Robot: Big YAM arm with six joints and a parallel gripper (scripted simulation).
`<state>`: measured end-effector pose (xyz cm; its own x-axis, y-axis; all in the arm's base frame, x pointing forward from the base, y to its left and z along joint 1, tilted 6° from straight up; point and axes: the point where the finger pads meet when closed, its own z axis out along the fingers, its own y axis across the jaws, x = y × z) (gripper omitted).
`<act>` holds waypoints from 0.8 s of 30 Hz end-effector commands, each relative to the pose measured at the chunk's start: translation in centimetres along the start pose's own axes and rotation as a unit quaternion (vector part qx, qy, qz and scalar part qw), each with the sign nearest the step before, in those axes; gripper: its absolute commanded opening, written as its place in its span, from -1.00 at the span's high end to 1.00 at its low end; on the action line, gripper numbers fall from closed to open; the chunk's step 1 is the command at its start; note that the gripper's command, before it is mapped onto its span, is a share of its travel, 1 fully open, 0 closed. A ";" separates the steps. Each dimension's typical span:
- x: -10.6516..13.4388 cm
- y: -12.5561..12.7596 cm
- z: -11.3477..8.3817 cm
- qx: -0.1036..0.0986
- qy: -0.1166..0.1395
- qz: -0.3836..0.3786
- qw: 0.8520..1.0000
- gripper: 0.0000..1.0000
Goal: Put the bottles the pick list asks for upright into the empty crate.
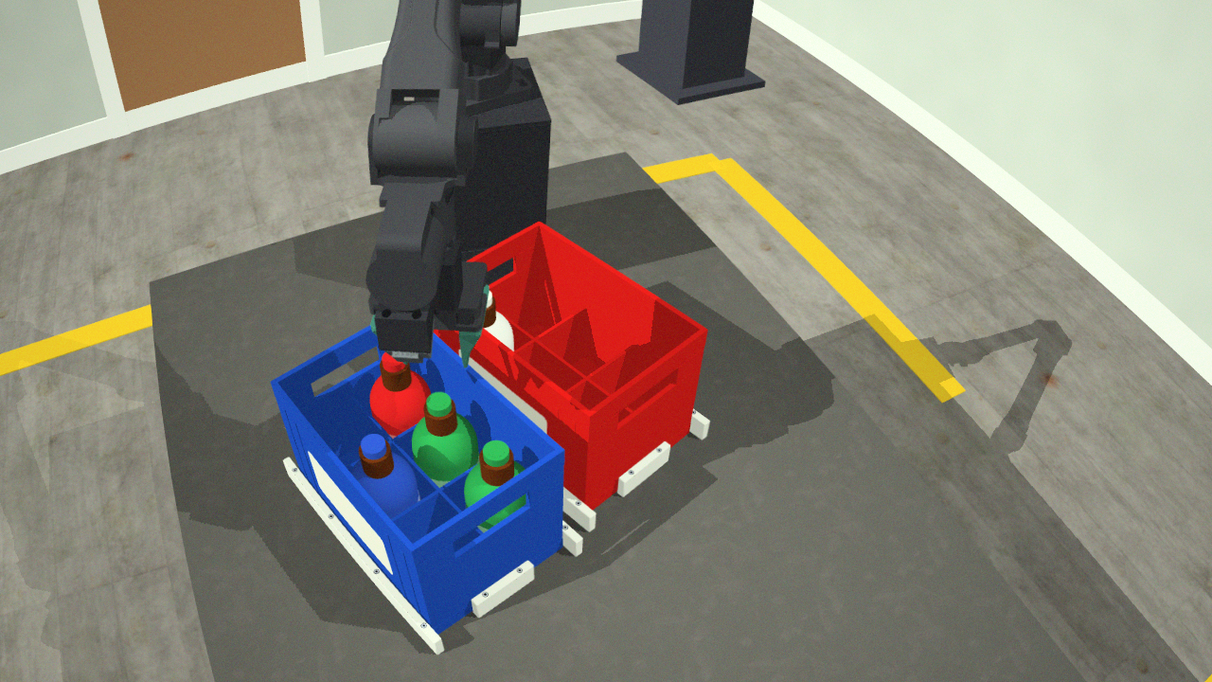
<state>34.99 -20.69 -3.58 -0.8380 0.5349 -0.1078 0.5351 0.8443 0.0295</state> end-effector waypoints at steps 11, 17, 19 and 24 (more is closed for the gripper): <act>-0.5 -0.6 1.8 -0.001 -0.003 0.005 1.000 -0.21; 0.0 -0.7 2.8 0.000 0.002 0.006 1.000 -0.21; 0.2 -0.7 3.1 0.000 0.003 0.007 1.000 -0.21; 0.0 -0.6 3.5 0.000 0.002 0.007 1.000 -0.21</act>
<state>35.10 -20.75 -6.72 -0.8388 0.5354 -0.0986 0.5354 0.8441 0.0293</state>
